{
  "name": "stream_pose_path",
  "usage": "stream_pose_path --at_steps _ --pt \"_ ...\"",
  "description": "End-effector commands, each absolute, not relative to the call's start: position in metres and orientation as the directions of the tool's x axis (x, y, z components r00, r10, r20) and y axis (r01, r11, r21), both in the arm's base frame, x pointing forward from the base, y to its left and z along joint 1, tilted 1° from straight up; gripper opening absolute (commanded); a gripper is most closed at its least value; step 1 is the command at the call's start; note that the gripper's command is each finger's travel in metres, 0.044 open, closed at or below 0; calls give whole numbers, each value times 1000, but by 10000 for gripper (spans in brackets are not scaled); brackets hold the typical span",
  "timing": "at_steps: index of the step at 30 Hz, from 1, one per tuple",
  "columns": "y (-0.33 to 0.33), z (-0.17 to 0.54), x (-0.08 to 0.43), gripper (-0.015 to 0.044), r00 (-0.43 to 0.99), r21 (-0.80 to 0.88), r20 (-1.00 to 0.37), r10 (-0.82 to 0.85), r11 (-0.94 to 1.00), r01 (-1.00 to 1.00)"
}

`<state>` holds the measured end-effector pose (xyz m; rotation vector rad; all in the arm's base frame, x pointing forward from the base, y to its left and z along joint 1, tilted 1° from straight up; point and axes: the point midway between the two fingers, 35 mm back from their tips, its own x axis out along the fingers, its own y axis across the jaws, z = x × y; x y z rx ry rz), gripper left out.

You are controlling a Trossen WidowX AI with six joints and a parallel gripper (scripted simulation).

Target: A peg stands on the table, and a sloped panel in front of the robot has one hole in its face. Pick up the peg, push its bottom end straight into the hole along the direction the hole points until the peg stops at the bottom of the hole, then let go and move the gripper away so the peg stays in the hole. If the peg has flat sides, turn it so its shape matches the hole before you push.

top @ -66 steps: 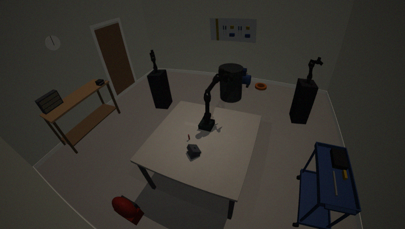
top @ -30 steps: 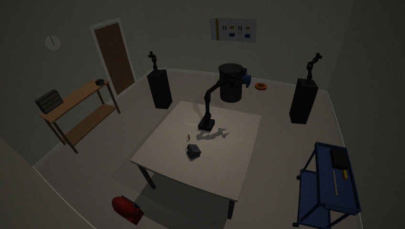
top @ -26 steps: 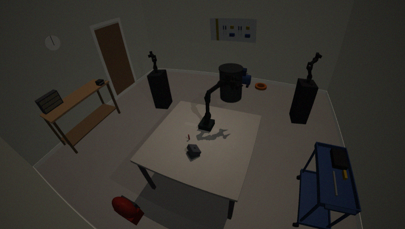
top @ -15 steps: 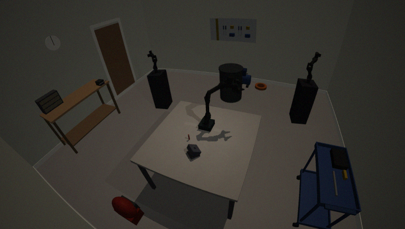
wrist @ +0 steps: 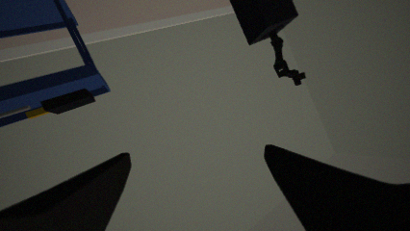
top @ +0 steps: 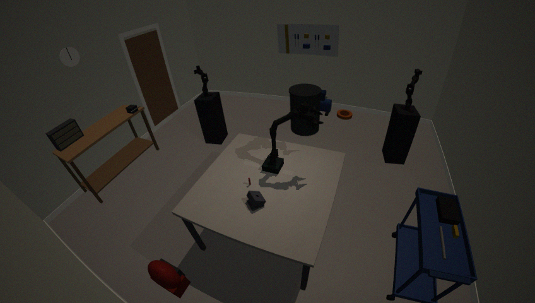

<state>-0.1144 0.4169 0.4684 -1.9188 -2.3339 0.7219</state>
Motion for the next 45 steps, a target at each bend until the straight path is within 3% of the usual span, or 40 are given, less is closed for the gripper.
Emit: stream_pose_path --at_steps 1,45 --pt "422 461 -92 440 -179 -377 -283 942 62 924" --pt "410 380 139 440 302 -338 -487 819 -496 800"
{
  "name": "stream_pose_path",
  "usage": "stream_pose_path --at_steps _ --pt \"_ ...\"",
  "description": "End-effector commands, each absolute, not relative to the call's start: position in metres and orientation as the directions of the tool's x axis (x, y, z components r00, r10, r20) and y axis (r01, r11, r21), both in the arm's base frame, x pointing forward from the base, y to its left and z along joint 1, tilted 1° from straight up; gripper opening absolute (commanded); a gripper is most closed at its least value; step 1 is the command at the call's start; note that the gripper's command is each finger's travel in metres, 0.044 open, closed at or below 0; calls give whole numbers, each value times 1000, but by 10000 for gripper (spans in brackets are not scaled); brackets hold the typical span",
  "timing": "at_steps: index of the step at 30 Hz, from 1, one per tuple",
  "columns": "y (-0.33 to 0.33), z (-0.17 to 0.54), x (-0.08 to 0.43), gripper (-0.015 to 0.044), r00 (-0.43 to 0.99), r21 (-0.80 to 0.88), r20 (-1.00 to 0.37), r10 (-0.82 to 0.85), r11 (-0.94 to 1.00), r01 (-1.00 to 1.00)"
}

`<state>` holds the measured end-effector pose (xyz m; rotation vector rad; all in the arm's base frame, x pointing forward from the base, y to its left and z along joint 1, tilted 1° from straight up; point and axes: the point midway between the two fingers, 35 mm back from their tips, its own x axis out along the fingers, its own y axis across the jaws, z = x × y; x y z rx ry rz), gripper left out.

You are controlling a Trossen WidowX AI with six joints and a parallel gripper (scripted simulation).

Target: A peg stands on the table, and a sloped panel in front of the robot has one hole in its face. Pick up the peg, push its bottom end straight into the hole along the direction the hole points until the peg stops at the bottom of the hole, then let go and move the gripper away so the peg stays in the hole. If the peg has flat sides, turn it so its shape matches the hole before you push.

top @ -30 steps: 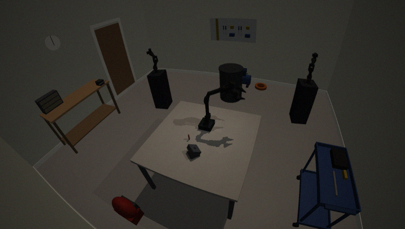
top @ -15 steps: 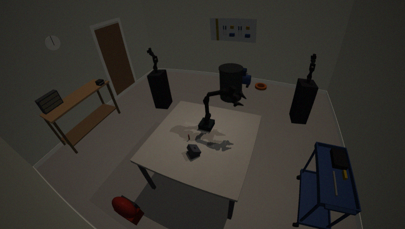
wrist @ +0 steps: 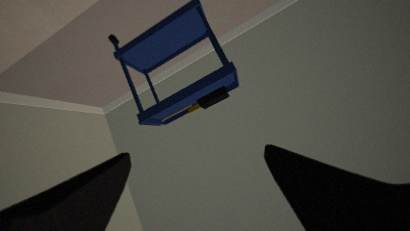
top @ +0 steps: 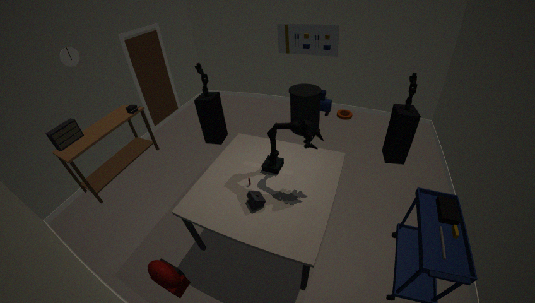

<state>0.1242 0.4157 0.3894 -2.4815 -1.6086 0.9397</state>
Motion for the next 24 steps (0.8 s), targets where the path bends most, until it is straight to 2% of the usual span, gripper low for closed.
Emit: stream_pose_path --at_steps 1,24 --pt "409 378 144 440 311 -336 -492 813 -507 794" --pt "350 325 249 440 472 -311 -617 630 -746 589"
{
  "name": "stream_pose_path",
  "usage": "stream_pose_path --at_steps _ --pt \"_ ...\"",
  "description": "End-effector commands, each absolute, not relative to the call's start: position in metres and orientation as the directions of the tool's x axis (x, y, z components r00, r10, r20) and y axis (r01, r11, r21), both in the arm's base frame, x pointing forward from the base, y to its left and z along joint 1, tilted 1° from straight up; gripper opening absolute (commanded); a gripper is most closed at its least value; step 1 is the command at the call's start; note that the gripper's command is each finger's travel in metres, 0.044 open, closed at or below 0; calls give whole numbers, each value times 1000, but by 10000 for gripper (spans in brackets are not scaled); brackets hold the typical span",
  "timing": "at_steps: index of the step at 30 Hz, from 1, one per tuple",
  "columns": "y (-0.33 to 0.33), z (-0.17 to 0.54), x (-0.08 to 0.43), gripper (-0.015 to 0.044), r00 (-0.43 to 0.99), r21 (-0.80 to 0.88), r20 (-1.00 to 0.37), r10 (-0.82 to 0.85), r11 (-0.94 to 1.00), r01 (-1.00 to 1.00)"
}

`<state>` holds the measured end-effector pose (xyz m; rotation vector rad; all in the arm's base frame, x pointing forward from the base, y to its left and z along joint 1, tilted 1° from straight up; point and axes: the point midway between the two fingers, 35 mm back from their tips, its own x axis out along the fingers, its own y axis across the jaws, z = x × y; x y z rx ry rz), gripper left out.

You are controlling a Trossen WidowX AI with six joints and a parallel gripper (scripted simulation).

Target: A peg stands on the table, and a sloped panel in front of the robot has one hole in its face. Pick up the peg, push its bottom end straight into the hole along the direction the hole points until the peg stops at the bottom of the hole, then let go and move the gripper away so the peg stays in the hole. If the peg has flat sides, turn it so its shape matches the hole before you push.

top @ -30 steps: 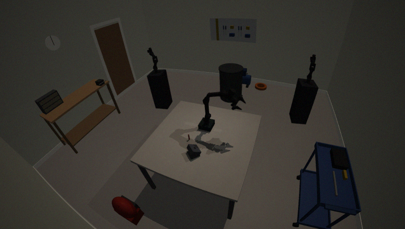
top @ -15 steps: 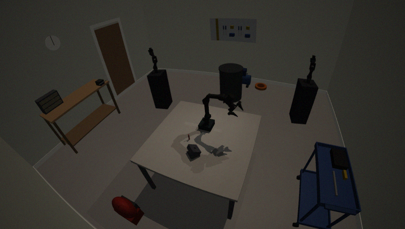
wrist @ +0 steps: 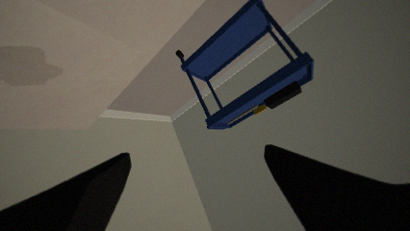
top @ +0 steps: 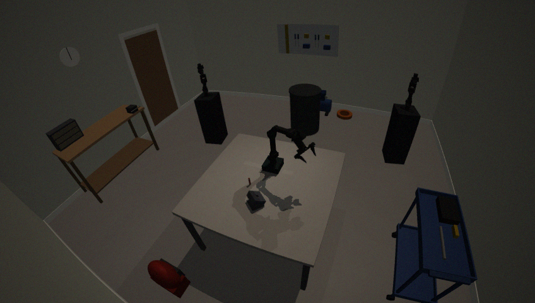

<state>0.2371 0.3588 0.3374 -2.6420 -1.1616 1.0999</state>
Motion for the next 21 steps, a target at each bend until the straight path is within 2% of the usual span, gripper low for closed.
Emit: stream_pose_path --at_steps 1,21 --pt "347 323 253 440 477 -311 -623 620 -755 577" --pt "270 277 324 440 541 -268 -723 428 -897 351"
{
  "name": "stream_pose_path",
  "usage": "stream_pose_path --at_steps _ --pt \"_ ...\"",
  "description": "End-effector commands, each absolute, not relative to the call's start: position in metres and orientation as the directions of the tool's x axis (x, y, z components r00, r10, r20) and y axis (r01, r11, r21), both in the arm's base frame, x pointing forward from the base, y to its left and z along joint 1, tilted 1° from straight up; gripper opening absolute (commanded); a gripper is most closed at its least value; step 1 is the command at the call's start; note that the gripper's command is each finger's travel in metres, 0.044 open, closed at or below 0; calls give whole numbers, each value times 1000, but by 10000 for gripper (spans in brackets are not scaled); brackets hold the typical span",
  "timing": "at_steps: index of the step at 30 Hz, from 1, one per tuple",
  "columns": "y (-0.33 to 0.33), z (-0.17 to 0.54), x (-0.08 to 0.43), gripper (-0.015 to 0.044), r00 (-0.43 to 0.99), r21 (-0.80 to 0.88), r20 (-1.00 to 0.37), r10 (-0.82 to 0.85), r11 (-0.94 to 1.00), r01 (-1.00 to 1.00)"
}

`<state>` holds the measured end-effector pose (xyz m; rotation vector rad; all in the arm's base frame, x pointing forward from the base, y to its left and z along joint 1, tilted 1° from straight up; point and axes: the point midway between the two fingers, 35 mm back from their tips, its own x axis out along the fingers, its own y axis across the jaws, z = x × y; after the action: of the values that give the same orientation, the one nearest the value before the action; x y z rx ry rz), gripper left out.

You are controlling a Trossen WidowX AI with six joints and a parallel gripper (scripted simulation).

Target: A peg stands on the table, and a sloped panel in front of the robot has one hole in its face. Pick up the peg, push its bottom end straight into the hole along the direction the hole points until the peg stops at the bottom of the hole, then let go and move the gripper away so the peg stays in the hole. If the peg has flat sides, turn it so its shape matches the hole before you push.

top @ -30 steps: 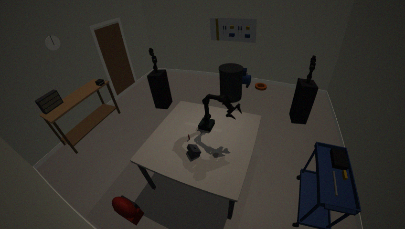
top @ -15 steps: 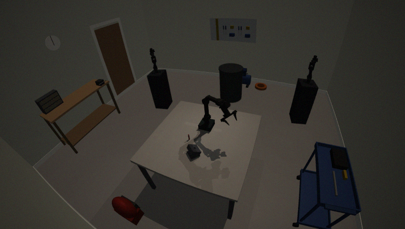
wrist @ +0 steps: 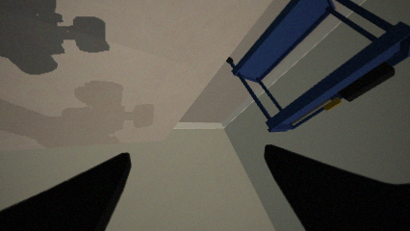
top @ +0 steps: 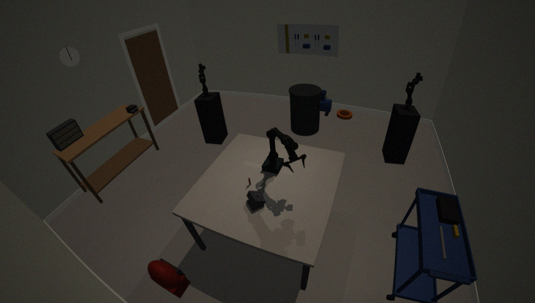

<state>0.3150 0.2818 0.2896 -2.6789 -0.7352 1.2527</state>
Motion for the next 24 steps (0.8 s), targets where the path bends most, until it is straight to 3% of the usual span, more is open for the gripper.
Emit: stream_pose_path --at_steps 1,24 --pt "265 275 327 440 543 -266 -728 419 -902 340" --pt "157 228 372 440 533 -220 -820 211 -974 46"
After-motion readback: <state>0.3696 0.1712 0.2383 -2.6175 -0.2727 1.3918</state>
